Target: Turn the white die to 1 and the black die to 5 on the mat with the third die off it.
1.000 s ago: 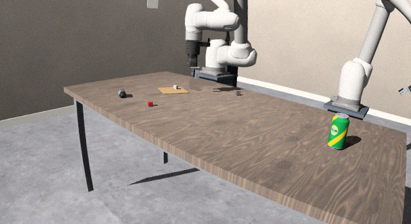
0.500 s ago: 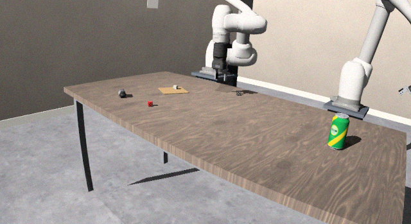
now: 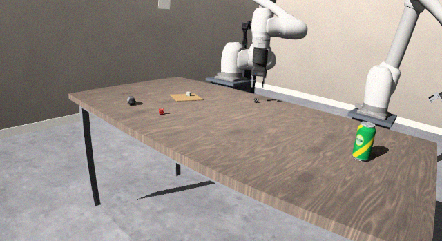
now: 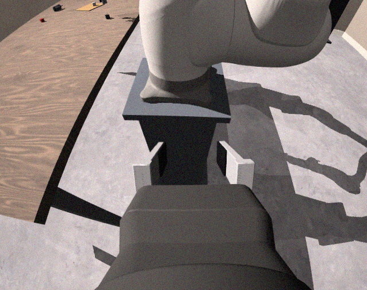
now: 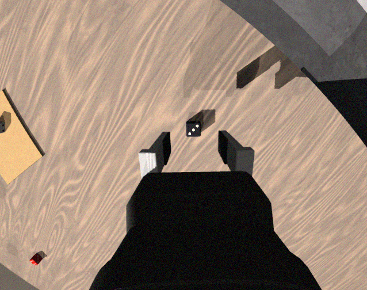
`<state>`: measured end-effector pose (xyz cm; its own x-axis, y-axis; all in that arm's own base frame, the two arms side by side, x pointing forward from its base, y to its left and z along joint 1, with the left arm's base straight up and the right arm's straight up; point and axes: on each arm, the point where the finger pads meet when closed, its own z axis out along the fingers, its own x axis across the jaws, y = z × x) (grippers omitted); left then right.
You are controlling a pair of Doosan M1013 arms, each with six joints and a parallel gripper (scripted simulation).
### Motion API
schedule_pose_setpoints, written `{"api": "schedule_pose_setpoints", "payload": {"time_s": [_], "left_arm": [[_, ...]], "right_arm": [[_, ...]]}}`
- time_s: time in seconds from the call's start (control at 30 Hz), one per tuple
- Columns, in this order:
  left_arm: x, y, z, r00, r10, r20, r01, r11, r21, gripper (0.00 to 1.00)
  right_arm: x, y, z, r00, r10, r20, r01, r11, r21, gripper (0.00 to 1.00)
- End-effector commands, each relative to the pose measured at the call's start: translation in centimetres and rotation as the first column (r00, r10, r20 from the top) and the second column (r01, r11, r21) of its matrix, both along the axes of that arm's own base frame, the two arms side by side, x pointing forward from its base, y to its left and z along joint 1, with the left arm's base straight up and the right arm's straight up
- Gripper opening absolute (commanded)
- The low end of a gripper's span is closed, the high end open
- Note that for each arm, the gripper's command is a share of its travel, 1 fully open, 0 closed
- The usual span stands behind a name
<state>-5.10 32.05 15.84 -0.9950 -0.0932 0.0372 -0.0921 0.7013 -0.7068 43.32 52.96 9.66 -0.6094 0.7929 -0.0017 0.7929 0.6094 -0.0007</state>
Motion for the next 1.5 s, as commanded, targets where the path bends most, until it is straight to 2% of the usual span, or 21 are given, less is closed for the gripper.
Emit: {"api": "schedule_pose_setpoints", "payload": {"time_s": [0.0,0.77,1.47], "left_arm": [[0.0,0.0,0.0,1.0,0.0,0.0,0.0,1.0,0.001,1.0],[0.0,0.0,0.0,1.0,0.0,0.0,0.0,1.0,0.001,1.0],[0.0,0.0,0.0,1.0,0.0,0.0,0.0,1.0,0.001,1.0]], "right_arm": [[0.0,0.1,0.1,1.0,0.004,0.0,-0.004,1.0,0.002,0.7],[0.0,0.1,-0.2,1.0,0.004,0.0,-0.004,1.0,0.002,0.7],[0.0,0.1,-2.6,1.0,0.004,-0.001,-0.004,1.0,0.002,0.7]]}}
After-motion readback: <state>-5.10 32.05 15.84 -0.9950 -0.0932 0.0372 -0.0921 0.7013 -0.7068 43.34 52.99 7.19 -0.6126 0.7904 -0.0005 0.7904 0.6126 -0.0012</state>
